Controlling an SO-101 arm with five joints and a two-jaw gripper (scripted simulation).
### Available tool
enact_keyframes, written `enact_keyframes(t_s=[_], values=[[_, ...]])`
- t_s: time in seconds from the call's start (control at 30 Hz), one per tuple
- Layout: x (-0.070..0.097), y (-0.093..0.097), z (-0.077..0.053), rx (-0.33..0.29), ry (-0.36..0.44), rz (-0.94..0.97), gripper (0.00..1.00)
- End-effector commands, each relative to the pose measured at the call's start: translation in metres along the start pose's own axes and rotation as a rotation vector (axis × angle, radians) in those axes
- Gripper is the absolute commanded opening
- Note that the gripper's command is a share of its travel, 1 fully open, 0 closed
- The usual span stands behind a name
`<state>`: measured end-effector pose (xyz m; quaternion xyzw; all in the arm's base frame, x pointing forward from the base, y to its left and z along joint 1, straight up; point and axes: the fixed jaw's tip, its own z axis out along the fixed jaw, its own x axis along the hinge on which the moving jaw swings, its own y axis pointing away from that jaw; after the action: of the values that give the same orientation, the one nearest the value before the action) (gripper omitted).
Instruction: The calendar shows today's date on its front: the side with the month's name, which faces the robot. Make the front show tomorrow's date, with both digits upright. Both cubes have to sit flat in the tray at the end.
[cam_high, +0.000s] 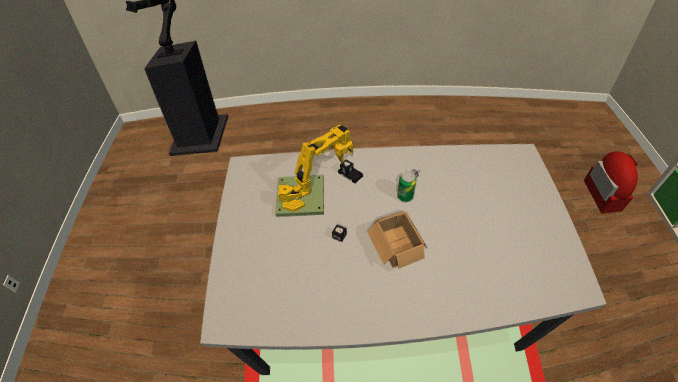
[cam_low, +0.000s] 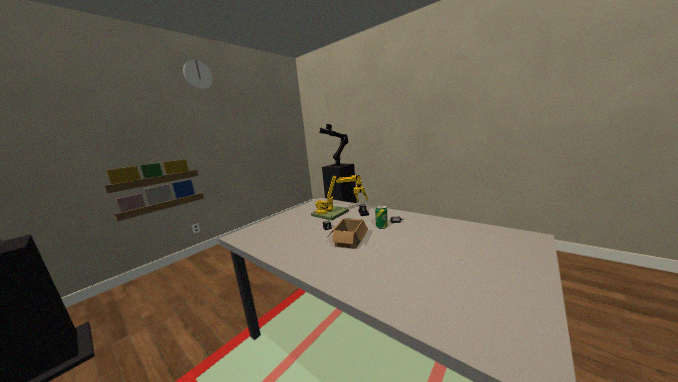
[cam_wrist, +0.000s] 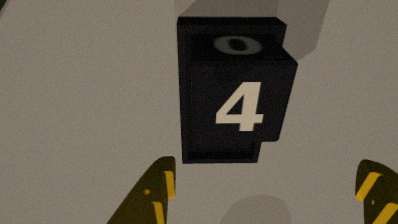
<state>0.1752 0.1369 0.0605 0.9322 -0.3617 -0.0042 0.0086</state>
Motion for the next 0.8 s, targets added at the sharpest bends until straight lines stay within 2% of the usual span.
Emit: enact_keyframes(t_s=[0.0, 0.1, 0.27, 0.33, 0.57, 0.67, 0.77], values=[[0.002, -0.002, -0.012, 0.057, 0.008, 0.001, 0.36], [0.003, -0.005, -0.024, 0.118, 0.018, 0.001, 0.36], [0.003, -0.007, -0.053, 0.261, 0.043, 0.001, 0.35], [0.003, -0.007, -0.053, 0.261, 0.043, 0.001, 0.35], [0.003, -0.004, -0.091, 0.447, 0.074, 0.001, 0.35], [0.003, -0.002, -0.100, 0.489, 0.082, 0.001, 0.35], [0.002, -0.001, -0.103, 0.506, 0.084, 0.001, 0.35]])
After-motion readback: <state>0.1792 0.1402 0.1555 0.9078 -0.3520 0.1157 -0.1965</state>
